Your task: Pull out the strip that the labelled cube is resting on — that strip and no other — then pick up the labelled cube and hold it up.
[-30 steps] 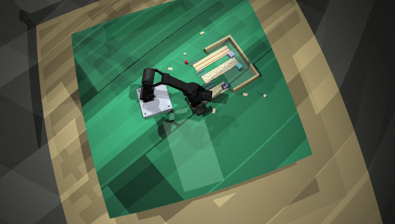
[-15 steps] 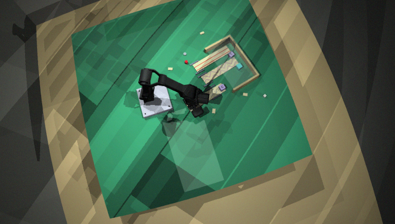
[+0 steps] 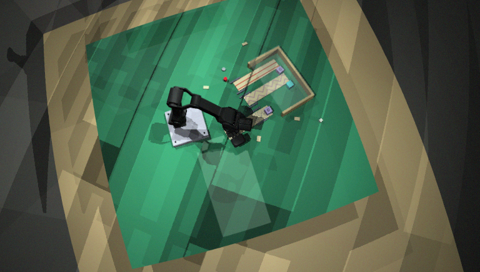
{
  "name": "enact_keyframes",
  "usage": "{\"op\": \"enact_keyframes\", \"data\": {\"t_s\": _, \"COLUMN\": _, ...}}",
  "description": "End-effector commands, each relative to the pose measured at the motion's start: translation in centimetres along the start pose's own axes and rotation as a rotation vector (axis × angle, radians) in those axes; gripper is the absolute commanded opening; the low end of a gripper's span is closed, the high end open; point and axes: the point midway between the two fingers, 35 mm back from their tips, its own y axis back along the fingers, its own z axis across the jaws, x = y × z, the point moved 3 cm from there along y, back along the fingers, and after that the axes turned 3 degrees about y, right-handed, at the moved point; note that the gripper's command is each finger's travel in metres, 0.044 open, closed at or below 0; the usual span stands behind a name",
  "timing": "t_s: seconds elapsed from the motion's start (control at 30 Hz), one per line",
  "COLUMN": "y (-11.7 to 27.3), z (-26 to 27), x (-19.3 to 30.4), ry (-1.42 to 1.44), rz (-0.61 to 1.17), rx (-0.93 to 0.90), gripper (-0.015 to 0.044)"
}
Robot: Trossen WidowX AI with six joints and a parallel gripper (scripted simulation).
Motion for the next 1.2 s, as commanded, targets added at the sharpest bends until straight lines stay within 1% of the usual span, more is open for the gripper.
{"op": "enact_keyframes", "data": {"t_s": 0.0, "y": -0.4, "z": 0.3, "x": 0.8, "ry": -0.002, "rz": 0.031, "rx": -0.006, "gripper": 0.0}}
{"op": "enact_keyframes", "data": {"t_s": 0.87, "y": -0.4, "z": 0.3, "x": 0.8, "ry": -0.002, "rz": 0.031, "rx": -0.006, "gripper": 0.0}}
{"op": "enact_keyframes", "data": {"t_s": 0.9, "y": 0.2, "z": 0.0, "x": 0.0, "ry": -0.001, "rz": 0.002, "rx": -0.001, "gripper": 0.0}}
{"op": "enact_keyframes", "data": {"t_s": 1.03, "y": 4.1, "z": -0.1, "x": -0.3, "ry": -0.002, "rz": 0.028, "rx": -0.006, "gripper": 0.0}}
{"op": "enact_keyframes", "data": {"t_s": 1.17, "y": 4.3, "z": -0.1, "x": -0.3, "ry": -0.002, "rz": 0.03, "rx": -0.006, "gripper": 0.0}}
